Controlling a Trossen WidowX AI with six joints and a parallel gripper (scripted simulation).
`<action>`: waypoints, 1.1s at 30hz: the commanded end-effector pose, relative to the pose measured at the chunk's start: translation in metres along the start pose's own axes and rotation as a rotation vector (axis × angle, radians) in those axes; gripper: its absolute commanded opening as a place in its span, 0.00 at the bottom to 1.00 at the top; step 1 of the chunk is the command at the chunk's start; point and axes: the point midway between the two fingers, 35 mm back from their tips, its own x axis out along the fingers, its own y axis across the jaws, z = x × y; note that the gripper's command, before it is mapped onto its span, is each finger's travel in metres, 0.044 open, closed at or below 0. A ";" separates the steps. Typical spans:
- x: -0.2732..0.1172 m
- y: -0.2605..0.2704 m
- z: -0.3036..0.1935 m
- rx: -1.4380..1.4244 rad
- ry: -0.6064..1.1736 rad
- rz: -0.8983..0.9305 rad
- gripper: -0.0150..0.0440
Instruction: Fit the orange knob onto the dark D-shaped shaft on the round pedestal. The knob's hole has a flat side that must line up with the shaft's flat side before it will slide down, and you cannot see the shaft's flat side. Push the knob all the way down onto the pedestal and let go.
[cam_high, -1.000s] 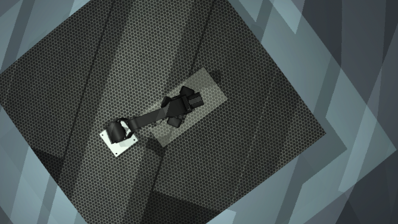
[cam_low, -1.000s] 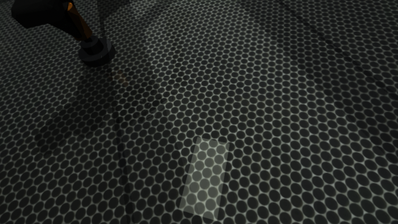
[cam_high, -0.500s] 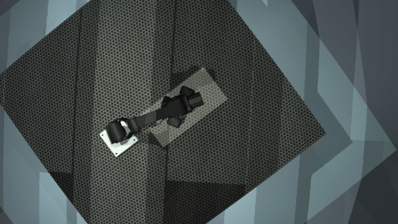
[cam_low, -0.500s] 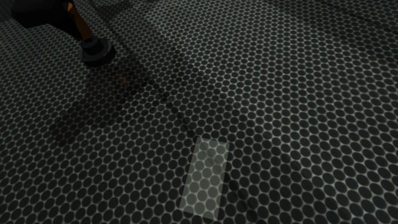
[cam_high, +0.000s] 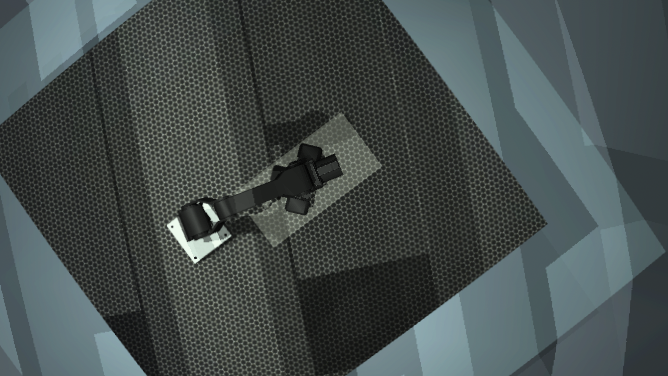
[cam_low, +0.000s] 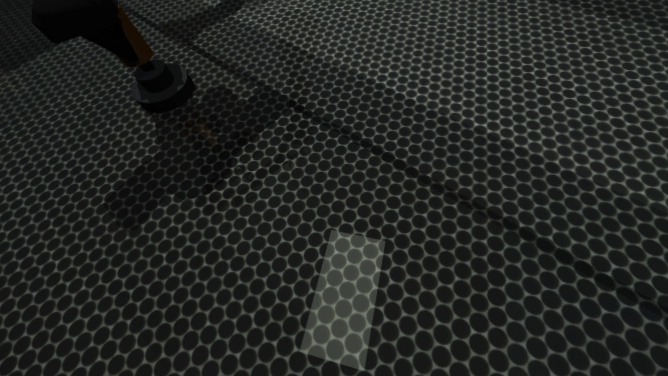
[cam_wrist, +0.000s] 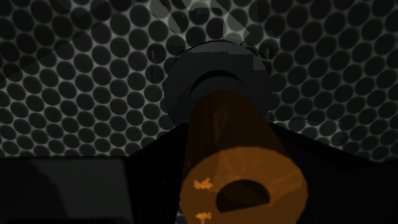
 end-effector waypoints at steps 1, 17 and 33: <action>0.002 0.001 0.000 -0.046 0.003 0.003 0.25; 0.004 0.001 0.000 -0.046 0.003 0.003 0.25; -0.002 0.000 -0.001 -0.100 0.003 0.003 0.25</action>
